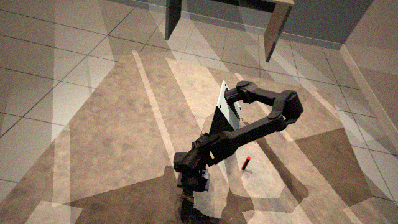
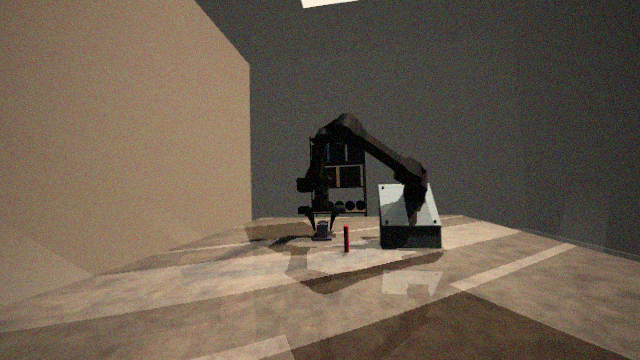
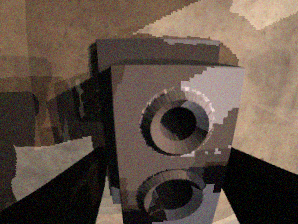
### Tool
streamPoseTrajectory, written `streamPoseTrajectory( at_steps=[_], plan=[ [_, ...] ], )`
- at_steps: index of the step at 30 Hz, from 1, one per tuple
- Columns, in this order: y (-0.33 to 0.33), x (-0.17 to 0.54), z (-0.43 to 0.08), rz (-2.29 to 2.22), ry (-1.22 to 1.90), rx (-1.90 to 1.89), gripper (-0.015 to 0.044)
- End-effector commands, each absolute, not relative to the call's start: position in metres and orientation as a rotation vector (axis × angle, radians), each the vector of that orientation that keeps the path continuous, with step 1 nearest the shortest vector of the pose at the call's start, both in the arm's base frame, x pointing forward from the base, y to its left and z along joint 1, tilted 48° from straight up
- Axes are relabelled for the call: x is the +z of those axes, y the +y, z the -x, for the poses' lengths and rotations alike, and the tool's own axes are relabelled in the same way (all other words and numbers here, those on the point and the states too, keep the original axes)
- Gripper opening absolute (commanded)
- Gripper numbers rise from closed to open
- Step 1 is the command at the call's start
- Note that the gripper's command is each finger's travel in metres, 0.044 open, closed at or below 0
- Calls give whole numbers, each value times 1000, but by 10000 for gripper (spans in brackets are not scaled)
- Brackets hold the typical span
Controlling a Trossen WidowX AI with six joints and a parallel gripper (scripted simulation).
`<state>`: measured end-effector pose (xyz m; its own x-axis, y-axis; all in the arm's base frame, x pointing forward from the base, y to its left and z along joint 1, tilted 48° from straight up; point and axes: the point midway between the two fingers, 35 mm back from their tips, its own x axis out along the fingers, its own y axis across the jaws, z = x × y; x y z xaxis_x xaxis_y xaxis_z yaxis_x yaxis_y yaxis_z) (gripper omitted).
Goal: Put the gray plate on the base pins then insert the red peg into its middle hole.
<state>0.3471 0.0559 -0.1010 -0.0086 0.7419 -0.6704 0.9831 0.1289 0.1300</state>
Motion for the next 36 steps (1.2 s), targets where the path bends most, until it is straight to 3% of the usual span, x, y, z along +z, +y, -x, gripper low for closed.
streamPoseTrajectory(
  at_steps=[1,3,8,15,21,28,36],
  plan=[
    [56,-100,-347,-1664,1803,-509,394],
    [56,-100,-347,-1664,1803,-509,440],
    [47,-94,-349,-1663,1801,-512,440],
    [-32,-24,-350,-1664,1805,-519,440],
    [-36,-24,-350,-1664,1805,-519,440],
    [8,34,-330,-1576,1796,-407,440],
    [66,97,-272,-1453,1784,-231,440]
  ],
)
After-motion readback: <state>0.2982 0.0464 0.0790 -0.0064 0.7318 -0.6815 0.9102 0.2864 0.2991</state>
